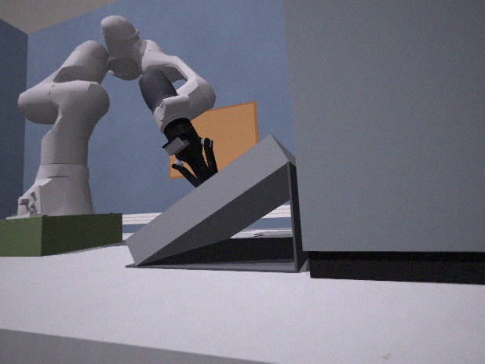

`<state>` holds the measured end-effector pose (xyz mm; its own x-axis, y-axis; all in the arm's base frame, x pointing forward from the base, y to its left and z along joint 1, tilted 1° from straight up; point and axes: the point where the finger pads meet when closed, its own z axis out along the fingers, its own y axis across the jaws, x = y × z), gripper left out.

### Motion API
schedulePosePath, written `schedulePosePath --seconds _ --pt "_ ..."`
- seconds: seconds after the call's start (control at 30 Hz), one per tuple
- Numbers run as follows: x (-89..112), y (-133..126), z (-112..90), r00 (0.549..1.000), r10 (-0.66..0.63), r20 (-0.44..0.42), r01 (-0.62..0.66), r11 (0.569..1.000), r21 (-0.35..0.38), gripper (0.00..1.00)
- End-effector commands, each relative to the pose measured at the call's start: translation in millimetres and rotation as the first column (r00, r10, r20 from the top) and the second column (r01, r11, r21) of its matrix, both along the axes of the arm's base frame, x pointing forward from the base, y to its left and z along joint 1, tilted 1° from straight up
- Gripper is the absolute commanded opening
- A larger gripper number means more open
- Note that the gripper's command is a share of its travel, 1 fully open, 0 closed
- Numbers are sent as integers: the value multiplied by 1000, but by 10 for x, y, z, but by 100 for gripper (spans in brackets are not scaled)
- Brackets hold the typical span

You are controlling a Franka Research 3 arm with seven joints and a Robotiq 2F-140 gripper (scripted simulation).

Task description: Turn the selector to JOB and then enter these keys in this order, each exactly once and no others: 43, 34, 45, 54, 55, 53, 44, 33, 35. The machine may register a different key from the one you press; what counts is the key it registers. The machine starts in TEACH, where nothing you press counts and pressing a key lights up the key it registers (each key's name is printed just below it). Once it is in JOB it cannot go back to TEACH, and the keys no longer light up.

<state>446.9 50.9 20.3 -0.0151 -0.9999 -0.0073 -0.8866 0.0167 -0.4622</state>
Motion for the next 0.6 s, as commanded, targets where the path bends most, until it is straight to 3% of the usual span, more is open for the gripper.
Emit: schedulePosePath --seconds 0.0,0.57 --pt "-32 -23 66 1000 -2 -1 2 1000 -8 10" --pt "-110 -22 217 1000 -2 -1 2 1000 -8 10"
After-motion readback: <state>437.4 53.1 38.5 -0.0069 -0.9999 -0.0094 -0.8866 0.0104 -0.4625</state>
